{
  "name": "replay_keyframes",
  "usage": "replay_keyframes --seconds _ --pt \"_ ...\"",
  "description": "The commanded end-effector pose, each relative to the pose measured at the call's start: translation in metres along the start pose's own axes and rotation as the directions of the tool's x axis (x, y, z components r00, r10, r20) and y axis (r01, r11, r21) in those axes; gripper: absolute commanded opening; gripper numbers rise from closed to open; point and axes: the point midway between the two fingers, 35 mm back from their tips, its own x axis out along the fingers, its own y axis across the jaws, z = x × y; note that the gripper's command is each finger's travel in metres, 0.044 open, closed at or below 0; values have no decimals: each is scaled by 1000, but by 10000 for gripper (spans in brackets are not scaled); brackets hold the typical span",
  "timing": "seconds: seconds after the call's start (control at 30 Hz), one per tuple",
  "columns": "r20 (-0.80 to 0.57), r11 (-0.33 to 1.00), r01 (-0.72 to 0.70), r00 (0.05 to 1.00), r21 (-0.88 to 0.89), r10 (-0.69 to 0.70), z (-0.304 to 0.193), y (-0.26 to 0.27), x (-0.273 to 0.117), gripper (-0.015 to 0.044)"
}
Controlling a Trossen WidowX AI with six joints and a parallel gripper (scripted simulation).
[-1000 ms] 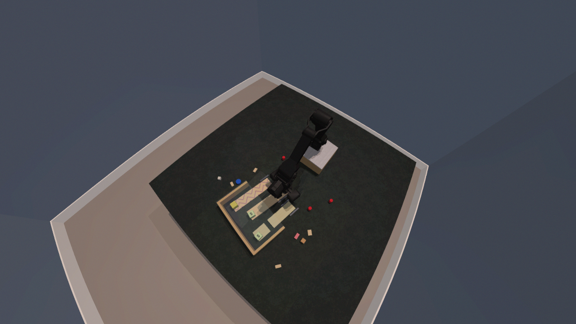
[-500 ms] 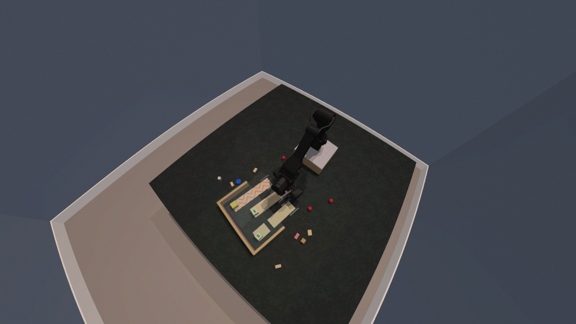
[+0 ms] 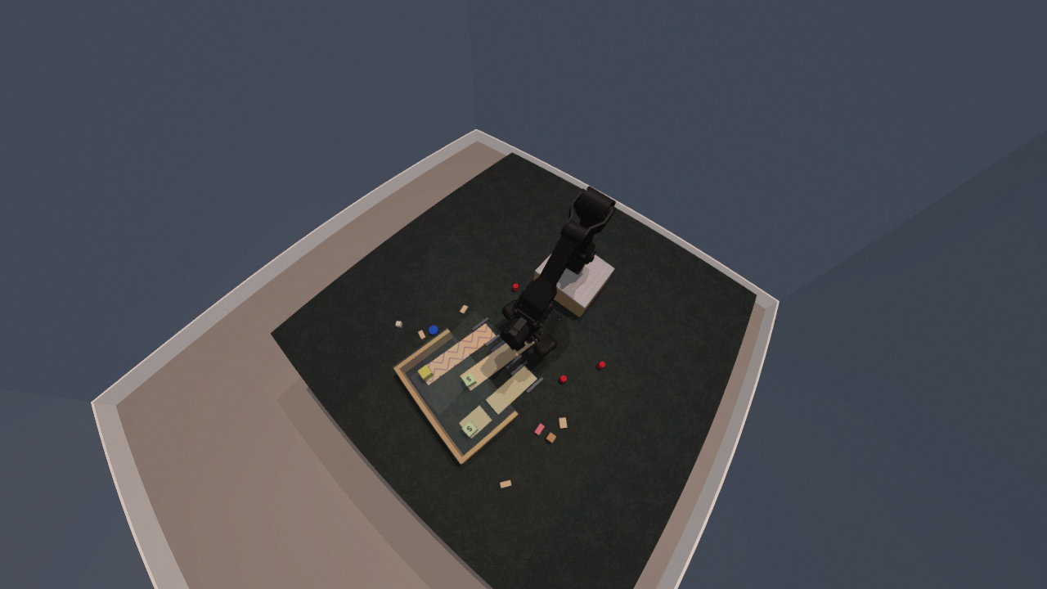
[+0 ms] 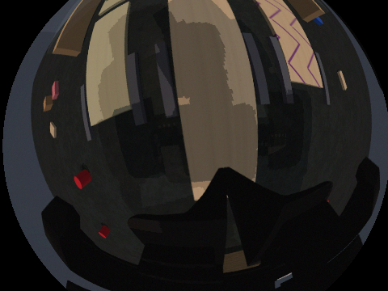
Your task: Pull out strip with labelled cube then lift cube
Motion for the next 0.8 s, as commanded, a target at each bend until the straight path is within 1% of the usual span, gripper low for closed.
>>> replay_keyframes --seconds 0.0,0.77 --pt "-26 1000 3 1000 4 -3 -15 -2 4 0" --pt "-28 1000 4 1000 4 -3 -48 -3 4 0"
